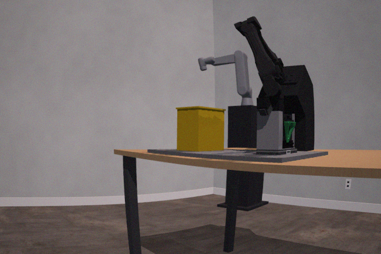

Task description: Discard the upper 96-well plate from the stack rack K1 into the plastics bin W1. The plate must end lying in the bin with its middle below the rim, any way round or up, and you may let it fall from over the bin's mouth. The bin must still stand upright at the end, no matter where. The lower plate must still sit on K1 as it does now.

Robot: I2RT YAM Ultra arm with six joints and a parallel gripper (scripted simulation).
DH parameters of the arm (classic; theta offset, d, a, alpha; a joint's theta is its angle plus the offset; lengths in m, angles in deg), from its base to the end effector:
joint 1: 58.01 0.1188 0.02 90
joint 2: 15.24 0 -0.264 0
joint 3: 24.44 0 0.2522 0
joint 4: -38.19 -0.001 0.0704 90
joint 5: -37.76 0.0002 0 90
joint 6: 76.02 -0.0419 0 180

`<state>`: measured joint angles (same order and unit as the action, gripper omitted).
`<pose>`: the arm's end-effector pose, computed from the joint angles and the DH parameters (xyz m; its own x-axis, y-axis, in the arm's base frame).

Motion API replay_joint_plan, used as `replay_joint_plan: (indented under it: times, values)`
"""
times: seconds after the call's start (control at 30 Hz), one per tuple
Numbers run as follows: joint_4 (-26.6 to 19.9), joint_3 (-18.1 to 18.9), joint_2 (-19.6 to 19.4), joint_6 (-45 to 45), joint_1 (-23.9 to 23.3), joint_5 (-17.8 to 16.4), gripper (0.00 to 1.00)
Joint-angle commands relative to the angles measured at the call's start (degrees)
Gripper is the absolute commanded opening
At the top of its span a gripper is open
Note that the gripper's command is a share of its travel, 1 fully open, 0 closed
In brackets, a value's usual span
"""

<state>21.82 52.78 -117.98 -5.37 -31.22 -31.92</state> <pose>0.3519 0.1625 0.1943 -0.6260 0.0320 -0.7792 0.0164 0.9995 0.0279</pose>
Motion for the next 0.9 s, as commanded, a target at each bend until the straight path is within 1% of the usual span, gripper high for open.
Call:
replay_joint_plan:
  times: [0.0, 0.6, 0.63, 0.87]
  values:
    - [1.5, 2.0, -1.8, 0.6, -0.6, -0.6, 1.00]
    - [1.5, 2.0, -1.8, 0.6, -0.6, -0.6, 1.00]
    - [1.5, 2.0, -1.8, 0.6, -0.6, -0.6, 0.00]
    - [1.5, 2.0, -1.8, 0.5, -0.6, -0.3, 0.00]
